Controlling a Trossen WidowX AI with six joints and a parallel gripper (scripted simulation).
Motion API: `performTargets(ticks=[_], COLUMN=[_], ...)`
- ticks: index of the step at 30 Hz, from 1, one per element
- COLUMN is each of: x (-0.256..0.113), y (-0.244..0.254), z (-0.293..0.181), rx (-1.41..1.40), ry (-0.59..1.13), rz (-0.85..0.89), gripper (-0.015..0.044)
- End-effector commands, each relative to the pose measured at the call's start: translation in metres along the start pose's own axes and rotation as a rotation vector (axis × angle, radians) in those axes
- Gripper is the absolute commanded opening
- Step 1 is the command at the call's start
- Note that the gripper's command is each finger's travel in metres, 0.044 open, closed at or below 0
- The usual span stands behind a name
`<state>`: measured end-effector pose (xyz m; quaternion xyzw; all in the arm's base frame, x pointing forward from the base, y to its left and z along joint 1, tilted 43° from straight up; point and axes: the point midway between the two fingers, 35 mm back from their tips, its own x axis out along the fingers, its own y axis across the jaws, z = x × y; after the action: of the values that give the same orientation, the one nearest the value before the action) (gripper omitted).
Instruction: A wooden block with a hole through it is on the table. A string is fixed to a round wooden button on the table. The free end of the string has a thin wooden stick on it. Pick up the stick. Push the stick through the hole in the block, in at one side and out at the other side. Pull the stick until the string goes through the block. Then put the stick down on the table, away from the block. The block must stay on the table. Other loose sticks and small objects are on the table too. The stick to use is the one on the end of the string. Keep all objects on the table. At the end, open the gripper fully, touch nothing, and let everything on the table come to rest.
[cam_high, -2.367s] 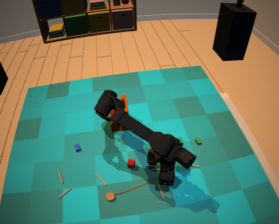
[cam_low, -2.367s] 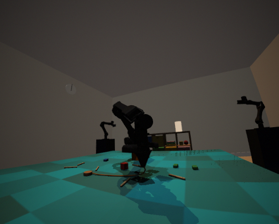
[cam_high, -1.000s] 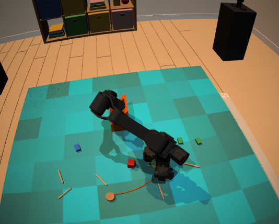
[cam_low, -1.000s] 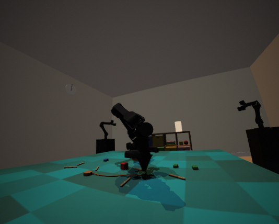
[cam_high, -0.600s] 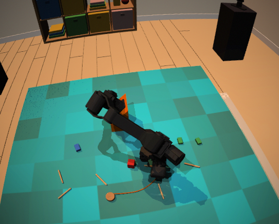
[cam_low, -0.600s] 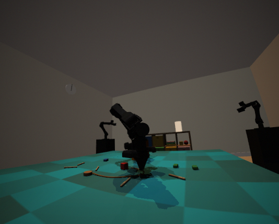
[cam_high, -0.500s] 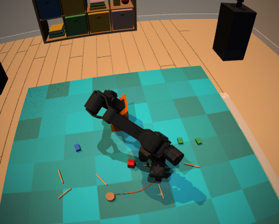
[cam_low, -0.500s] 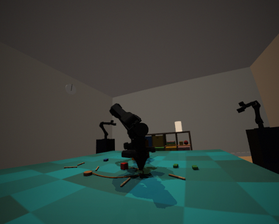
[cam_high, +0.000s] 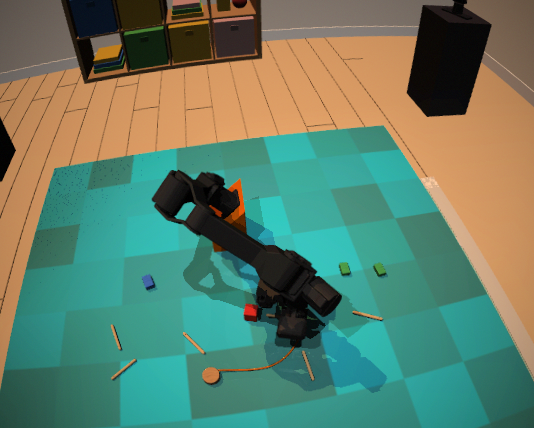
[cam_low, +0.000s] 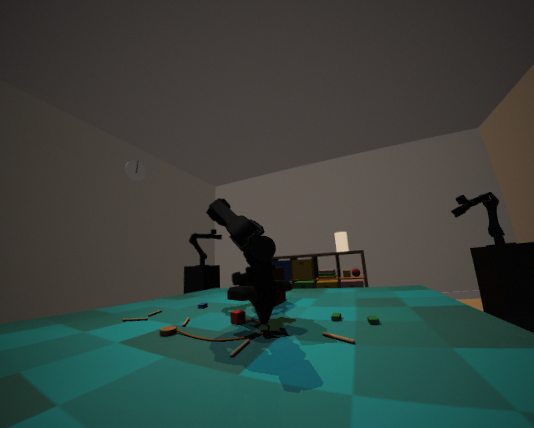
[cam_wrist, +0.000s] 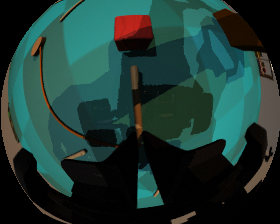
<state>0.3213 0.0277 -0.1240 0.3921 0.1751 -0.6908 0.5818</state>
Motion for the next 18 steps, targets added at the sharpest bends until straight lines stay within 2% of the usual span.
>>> performTargets(ticks=[1,18], x=[-0.001,-0.001], y=[0.000,0.000], z=[0.006,0.022], rx=[-0.002,-0.003], ry=[-0.001,0.002], rz=[0.004,0.004], gripper=[0.0000,0.0000])
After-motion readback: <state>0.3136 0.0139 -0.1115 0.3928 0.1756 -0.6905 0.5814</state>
